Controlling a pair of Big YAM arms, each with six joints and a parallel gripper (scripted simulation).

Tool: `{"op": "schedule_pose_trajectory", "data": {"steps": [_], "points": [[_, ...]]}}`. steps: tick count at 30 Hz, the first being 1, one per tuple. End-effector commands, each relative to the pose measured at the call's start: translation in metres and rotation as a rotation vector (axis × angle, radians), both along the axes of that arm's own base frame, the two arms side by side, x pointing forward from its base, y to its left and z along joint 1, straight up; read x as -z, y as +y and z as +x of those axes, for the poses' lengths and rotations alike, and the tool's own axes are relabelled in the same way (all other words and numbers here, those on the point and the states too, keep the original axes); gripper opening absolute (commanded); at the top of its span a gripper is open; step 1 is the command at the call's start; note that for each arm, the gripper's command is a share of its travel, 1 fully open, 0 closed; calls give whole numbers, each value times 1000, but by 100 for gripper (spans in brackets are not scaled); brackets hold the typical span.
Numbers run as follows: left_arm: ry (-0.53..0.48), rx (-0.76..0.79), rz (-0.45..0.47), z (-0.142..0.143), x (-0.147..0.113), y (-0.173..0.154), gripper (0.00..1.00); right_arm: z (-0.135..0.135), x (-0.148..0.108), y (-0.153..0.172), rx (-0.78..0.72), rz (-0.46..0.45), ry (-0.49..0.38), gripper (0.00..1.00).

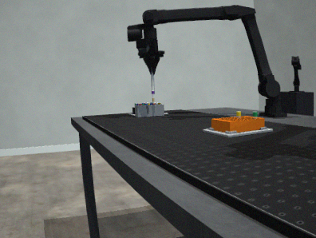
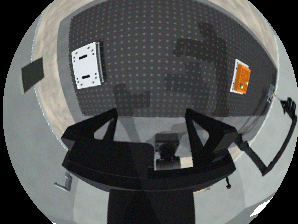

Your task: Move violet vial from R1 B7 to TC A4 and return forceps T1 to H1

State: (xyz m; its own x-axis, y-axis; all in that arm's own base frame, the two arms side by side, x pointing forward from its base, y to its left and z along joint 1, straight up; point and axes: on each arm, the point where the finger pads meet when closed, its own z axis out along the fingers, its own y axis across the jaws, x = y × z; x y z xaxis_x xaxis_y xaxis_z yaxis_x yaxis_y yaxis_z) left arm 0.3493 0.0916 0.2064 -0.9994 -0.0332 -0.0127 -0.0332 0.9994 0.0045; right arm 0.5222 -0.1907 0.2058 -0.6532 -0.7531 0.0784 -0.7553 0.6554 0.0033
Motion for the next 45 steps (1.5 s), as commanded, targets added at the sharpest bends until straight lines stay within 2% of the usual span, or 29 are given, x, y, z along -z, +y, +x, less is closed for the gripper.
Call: {"op": "schedule_pose_trajectory", "data": {"steps": [1, 15, 16, 18, 32, 33, 36, 45], "points": [[26, 20, -10, -1, 8, -4, 100, 2, -25, 8, 8, -21, -57, 9], [26, 20, -10, -1, 8, -4, 100, -1, -22, 28, 8, -16, -55, 9], [26, 20, -10, -1, 8, -4, 100, 7, -40, 24, 13, -26, -90, 9], [26, 20, -10, -1, 8, -4, 100, -2, -23, 33, 8, -15, -52, 9], [26, 20, -10, -1, 8, -4, 100, -5, -22, 53, 8, -12, -52, 9], [26, 20, -10, -1, 8, -4, 100, 9, -44, 48, 13, -25, -108, 9], [26, 20, -10, -1, 8, -4, 100, -6, -21, 59, 8, -12, -51, 9], [26, 20, -10, -1, 8, -4, 100, -4, -26, 74, 8, -12, -63, 9]]}}
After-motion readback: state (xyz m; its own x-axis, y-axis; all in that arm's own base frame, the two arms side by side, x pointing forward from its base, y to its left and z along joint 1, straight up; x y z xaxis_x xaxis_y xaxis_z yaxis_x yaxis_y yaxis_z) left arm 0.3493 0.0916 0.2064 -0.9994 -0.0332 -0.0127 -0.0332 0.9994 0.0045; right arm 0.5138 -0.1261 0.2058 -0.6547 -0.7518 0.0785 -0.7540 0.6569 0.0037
